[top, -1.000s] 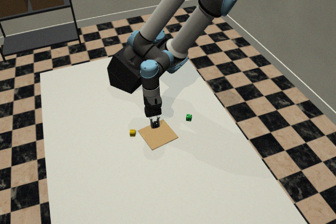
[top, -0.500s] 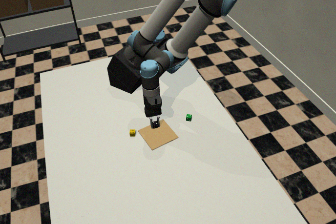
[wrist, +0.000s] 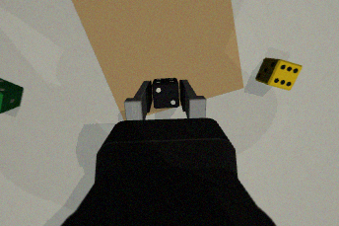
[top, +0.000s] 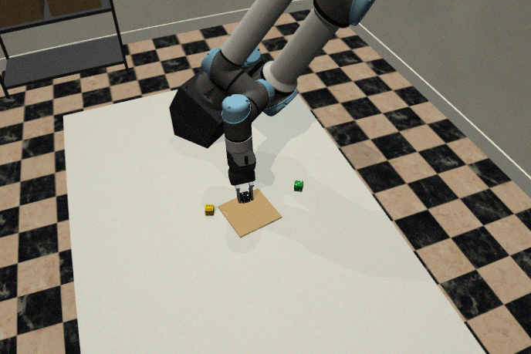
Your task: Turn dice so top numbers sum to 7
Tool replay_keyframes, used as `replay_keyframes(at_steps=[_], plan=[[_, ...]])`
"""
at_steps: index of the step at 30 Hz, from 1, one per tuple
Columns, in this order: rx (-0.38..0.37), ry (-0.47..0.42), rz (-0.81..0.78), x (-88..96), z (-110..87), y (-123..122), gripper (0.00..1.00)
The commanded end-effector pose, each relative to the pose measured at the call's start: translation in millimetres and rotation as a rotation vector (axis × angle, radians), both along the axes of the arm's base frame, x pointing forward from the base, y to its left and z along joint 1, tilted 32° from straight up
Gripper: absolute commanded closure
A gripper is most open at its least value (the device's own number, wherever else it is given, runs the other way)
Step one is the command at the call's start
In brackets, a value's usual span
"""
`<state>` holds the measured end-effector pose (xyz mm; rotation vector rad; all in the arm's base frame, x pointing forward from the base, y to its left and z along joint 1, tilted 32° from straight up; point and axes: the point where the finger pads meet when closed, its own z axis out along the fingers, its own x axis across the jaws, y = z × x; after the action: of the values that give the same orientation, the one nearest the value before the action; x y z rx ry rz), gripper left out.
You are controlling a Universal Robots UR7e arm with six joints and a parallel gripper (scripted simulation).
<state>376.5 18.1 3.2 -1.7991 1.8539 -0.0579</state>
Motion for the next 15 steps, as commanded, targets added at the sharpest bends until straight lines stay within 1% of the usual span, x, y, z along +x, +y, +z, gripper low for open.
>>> replay_keyframes(at_steps=[1,2,6,7,15], plan=[[0.0,-0.001,0.0,0.2,0.2,-0.2,0.33],[0.0,-0.001,0.0,0.2,0.2,-0.2,0.27],[0.0,-0.001,0.0,0.2,0.2,-0.2,0.27],[0.0,-0.001,0.0,0.2,0.2,-0.2,0.21],[0.0,-0.001,0.0,0.2,0.2,-0.2,0.21]])
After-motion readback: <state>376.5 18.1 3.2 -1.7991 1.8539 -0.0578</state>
